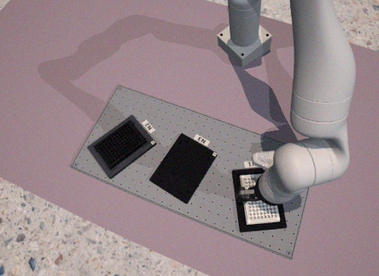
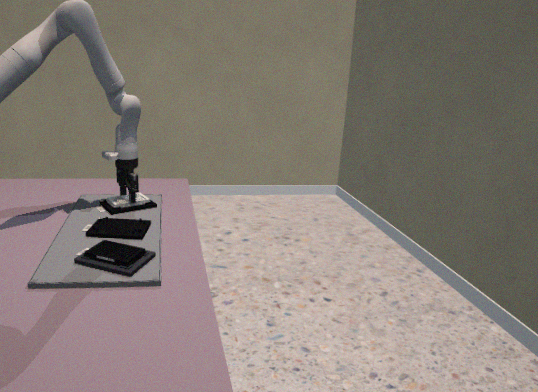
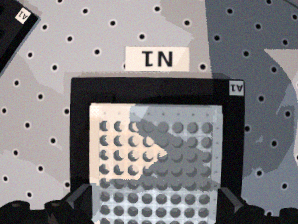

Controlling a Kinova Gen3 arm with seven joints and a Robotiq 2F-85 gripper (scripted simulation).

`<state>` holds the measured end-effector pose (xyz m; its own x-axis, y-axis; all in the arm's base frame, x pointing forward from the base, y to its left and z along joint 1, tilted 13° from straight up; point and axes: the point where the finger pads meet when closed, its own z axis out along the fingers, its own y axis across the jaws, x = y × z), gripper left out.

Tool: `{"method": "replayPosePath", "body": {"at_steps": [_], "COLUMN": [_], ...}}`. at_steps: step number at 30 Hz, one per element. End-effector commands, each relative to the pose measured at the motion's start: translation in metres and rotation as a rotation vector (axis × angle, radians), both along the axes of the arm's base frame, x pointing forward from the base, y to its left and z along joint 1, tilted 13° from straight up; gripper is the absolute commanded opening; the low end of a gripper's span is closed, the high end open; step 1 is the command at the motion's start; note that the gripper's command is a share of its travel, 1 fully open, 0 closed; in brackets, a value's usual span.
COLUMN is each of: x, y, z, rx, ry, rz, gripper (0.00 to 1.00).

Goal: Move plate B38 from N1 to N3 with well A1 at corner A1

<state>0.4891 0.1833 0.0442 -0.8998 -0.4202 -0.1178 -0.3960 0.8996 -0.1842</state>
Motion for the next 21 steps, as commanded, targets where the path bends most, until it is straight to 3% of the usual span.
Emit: {"method": "replayPosePath", "body": {"at_steps": [1, 21], "x": [0.0014, -0.0016], "y": [0.0025, 0.0028], "z": [-0.0026, 0.0058], "rx": [0.007, 0.003], "ry": [-0.001, 0.002], "rz": [-0.003, -0.003], "gripper": [0.00, 0.00]}}
